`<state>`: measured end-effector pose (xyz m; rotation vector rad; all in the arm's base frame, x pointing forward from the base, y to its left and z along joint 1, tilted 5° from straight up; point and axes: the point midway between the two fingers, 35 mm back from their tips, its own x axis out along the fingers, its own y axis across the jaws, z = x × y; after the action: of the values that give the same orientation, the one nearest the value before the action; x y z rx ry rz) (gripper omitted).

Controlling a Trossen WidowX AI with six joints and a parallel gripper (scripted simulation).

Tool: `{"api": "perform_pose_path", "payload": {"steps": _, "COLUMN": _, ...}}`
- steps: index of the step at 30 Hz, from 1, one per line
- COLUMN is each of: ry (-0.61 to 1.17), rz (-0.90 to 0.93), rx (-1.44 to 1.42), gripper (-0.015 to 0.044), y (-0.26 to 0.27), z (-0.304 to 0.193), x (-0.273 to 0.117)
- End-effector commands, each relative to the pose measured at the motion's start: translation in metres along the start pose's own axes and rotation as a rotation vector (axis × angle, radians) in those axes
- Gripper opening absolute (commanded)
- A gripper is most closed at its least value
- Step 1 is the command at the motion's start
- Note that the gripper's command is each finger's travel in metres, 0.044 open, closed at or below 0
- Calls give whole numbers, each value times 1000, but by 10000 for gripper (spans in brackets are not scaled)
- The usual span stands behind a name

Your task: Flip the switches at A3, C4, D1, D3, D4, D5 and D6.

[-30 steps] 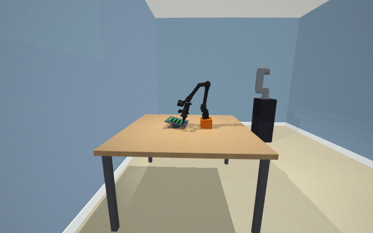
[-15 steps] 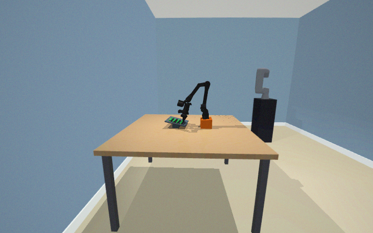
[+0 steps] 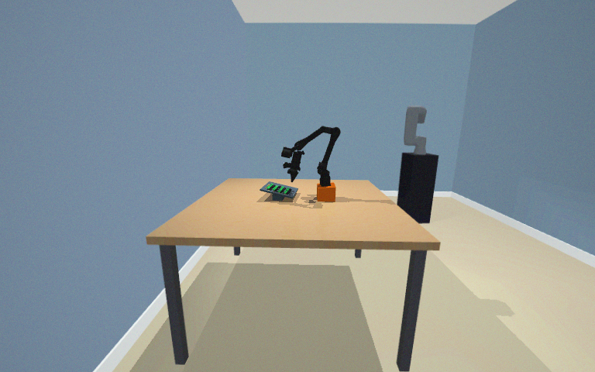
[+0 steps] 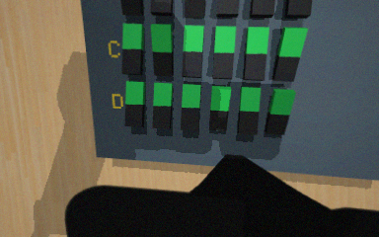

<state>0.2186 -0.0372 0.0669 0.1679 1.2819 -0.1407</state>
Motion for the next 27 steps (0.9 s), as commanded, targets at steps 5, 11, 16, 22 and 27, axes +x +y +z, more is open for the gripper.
{"api": "perform_pose_path", "payload": {"steps": 5, "ry": -13, "rz": -2, "rx": 2, "gripper": 0, "y": -17, "z": 2, "x": 4}}
{"api": "perform_pose_path", "payload": {"steps": 11, "ry": -34, "rz": -1, "rx": 2, "gripper": 0, "y": -17, "z": 1, "x": 31}}
{"api": "perform_pose_path", "payload": {"steps": 16, "ry": -34, "rz": -1, "rx": 2, "gripper": 0, "y": -17, "z": 1, "x": 34}}
{"api": "perform_pose_path", "payload": {"steps": 22, "ry": -34, "rz": -1, "rx": 2, "gripper": 0, "y": -17, "z": 1, "x": 41}}
{"api": "perform_pose_path", "payload": {"steps": 27, "ry": -34, "rz": -1, "rx": 2, "gripper": 0, "y": -17, "z": 1, "x": 46}}
